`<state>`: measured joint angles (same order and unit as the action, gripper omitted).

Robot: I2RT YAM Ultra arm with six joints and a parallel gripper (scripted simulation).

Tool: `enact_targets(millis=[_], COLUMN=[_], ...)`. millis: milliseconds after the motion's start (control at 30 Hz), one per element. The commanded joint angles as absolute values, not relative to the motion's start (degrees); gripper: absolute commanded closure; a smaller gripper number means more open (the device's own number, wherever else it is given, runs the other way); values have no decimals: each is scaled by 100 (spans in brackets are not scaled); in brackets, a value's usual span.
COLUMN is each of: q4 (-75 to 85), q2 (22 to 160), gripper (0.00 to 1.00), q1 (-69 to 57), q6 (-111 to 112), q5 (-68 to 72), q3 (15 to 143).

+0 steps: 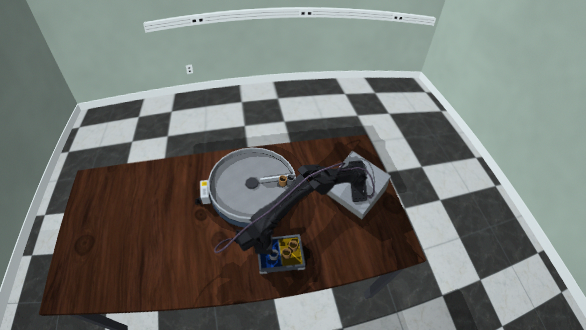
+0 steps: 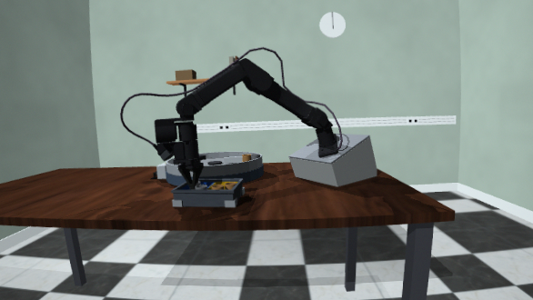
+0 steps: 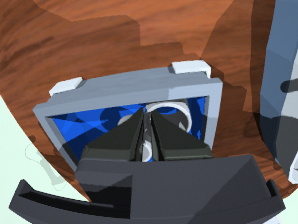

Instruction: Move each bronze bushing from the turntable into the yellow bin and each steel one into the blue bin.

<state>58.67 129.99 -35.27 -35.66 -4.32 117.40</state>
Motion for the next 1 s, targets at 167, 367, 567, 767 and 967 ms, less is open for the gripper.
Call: enact_targets(millis=[167,367,567,767,967], q4=[5956,5956,5956,5956,5956], q2=[12784,12784,12784,12784,12784], gripper=[100,100,100,100,85], q1=[-3549,-3549,-3549,-3549,-3549], q6=[-3603,-3603,-3603,-3603,-3601], q5=[-394,-394,-394,-394,-397], q3=[11924,11924,11924,11924,11924])
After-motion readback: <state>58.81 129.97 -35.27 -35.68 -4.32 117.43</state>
